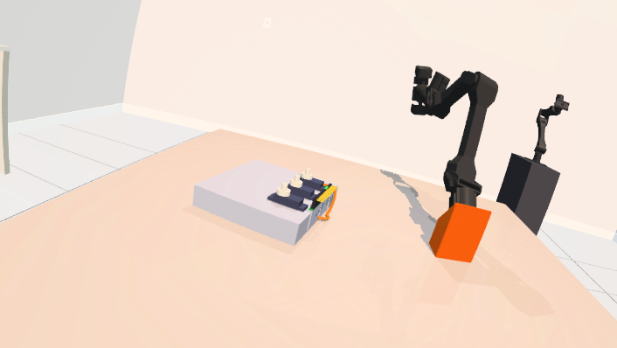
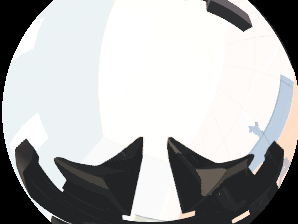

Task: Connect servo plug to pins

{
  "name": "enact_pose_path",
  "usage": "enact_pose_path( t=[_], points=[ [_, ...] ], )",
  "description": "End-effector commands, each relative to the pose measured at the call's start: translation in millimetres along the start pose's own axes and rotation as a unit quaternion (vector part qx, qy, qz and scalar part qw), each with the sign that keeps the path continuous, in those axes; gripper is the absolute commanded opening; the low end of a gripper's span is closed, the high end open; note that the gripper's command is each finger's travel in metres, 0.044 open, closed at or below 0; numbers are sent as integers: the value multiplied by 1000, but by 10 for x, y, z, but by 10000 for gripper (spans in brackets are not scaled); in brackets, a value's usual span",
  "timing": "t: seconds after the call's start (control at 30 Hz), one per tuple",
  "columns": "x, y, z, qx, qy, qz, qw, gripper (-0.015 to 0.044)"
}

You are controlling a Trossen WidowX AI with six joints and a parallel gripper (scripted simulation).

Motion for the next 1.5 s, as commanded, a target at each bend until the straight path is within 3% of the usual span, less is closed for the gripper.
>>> enact_pose_path(
  t=[0.0,0.77,1.47],
  points=[
    [-51,137,-6,1,11,19,1000,115],
    [-522,1267,-37,-14,52,203,978,115],
    [-1328,2172,322,-49,-6,396,917,115]
  ],
)
Point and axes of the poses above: the point midway between the two fingers, 35 mm back from their tips, its own x axis out along the fingers, its own z axis across the jaws, y = z × x, the point moved 3 cm from there along -x, back along the fingers
